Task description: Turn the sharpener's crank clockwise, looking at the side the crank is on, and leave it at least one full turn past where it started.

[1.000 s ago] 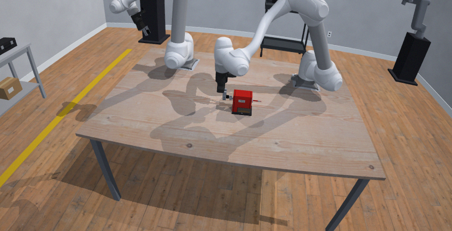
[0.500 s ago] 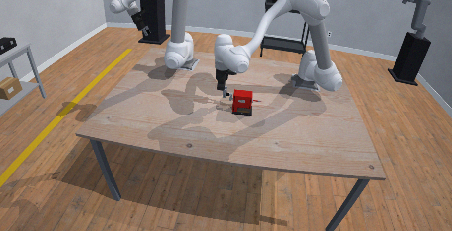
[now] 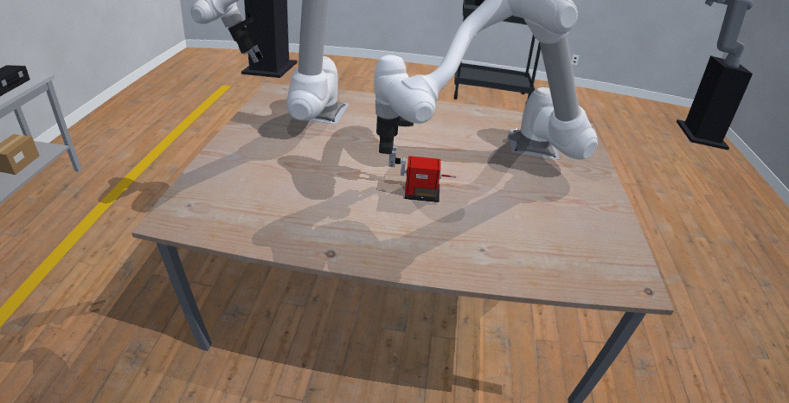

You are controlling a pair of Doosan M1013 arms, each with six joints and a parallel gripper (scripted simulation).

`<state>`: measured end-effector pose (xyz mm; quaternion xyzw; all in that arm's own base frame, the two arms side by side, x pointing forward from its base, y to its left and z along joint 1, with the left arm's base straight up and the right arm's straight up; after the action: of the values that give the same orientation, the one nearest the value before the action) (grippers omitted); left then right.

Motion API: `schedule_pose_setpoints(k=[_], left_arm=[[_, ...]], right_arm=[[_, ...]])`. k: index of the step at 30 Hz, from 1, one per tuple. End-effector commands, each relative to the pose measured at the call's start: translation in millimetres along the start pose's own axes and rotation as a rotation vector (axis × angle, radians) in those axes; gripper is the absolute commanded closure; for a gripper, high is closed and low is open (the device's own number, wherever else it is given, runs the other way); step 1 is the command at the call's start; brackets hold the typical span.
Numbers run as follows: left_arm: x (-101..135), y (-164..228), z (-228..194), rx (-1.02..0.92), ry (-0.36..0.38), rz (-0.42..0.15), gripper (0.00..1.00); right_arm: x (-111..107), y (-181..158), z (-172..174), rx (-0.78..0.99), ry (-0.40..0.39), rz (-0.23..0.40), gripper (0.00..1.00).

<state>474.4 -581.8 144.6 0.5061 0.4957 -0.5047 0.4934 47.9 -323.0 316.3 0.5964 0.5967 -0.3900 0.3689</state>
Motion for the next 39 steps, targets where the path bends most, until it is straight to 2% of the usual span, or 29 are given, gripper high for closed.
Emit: schedule_pose_setpoints(k=[1, 13, 39], left_arm=[[-12, 3, 1, 0.000, -0.008, 0.002, 1.00], [-24, 13, -1, 0.001, -0.007, 0.003, 1.00], [-35, 38, -4, 0.001, -0.004, 0.002, 1.00]], right_arm=[[3, -1, -1, 0.007, -0.002, -0.001, 0.00], [3, -1, -1, 0.007, -0.002, -0.001, 0.00], [3, -1, -1, 0.007, -0.002, -0.001, 0.00]])
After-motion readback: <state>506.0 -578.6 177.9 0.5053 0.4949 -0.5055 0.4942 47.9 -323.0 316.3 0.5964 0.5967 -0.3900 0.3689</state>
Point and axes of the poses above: on each arm, the point where the finger pads meet when closed, its own x axis out along the fingers, its own y axis across the jaws, z = x × y, the point moved 5 cm from there along -x, back along the fingers, and after that the axes turned 7 degrees about x, right-handed, at the moved point
